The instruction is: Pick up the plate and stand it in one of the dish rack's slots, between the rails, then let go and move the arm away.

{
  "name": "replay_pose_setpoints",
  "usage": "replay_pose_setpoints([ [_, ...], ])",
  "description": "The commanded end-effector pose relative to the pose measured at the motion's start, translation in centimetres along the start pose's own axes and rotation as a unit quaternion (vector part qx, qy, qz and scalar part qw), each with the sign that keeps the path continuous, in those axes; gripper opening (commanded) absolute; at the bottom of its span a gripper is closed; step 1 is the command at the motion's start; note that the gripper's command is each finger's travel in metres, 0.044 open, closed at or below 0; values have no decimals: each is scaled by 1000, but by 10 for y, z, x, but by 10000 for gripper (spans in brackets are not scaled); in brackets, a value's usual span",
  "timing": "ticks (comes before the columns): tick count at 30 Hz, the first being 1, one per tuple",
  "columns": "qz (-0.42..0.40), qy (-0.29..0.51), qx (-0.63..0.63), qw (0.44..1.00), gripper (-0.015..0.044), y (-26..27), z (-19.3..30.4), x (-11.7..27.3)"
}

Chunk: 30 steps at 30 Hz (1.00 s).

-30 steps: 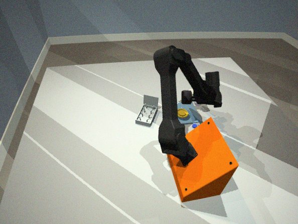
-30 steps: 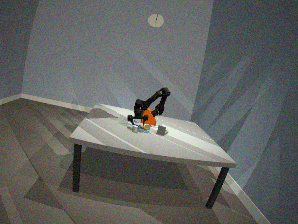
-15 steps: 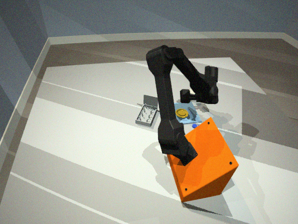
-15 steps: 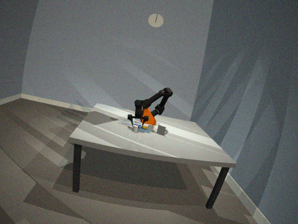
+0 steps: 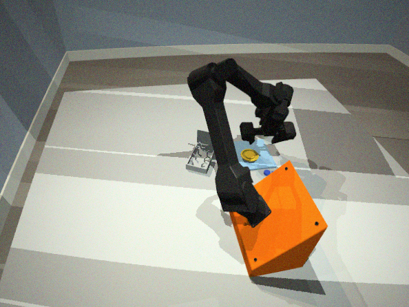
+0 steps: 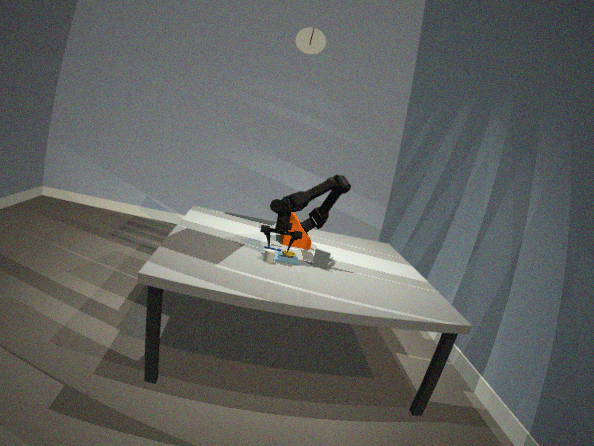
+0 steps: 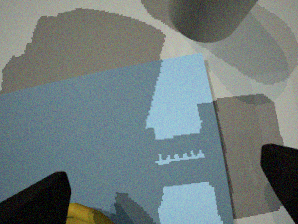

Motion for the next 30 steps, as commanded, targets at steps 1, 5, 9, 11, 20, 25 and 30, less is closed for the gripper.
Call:
replay_pose_setpoints([
  [1, 35, 116, 40, 992, 400, 39, -5, 25],
  [5, 39, 168, 53, 984, 400, 57, -3, 37],
  [9, 39, 171, 54, 983, 400, 58, -3, 38],
  [11, 39, 171, 54, 983, 400, 58, -4, 37],
  [20, 39, 170, 54, 983, 400, 58, -3, 35],
  [25, 40, 170, 54, 983, 400, 57, -1, 27],
  [30, 40, 170, 54, 983, 400, 56, 1, 20],
])
Point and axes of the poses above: the point midway between the two fingers, 35 mm back from their tips, its own x axis back along the fingers, its own y axis across the jaws, z = x × y, the point moved 10 cm from there along x, back along the fingers, and after that the axes turned 12 degrees about -x, right-handed, at the moved point
